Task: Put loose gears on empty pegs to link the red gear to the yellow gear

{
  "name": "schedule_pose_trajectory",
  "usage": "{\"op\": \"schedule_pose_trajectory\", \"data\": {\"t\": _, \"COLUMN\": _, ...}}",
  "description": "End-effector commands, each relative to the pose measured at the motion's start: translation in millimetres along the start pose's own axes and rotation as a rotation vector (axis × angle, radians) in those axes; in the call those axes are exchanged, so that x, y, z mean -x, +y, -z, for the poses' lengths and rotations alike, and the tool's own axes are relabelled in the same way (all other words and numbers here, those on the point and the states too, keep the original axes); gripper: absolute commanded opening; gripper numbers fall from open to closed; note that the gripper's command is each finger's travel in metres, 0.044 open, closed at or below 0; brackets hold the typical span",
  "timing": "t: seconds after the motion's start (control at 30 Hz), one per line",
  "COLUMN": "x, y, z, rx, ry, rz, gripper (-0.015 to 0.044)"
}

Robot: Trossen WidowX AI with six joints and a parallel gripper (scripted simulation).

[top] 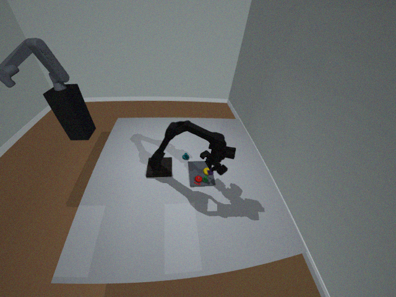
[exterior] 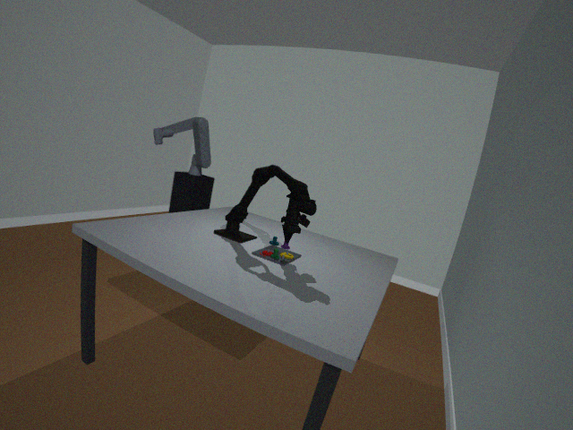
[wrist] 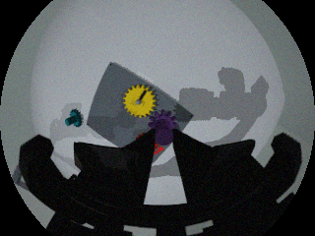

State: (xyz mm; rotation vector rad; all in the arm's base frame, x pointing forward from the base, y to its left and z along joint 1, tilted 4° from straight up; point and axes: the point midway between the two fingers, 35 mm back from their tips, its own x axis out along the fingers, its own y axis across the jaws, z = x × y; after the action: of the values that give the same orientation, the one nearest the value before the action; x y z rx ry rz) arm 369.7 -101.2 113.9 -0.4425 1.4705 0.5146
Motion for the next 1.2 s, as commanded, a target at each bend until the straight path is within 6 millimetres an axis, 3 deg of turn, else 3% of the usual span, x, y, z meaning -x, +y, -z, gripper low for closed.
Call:
{"op": "schedule_pose_trajectory", "data": {"t": 0.0, "x": -1, "y": 0, "z": 0, "rx": 0.044, "ry": 0.002, "rz": -0.002, "gripper": 0.0000}}
{"op": "schedule_pose_trajectory", "data": {"t": 0.3, "x": -12, "y": 1, "z": 0, "rx": 0.262, "ry": 0.002, "rz": -0.002, "gripper": 0.0000}}
{"op": "schedule_pose_trajectory", "data": {"t": 0.5, "x": -21, "y": 0, "z": 1, "rx": 0.313, "ry": 0.001, "rz": -0.002, "gripper": 0.0000}}
{"op": "schedule_pose_trajectory", "data": {"t": 0.73, "x": -29, "y": 0, "z": 0, "rx": 0.241, "ry": 0.001, "rz": -0.002, "gripper": 0.0000}}
{"op": "schedule_pose_trajectory", "data": {"t": 1.17, "x": -49, "y": 0, "z": 1, "rx": -0.070, "ry": 0.002, "rz": -0.002, "gripper": 0.0000}}
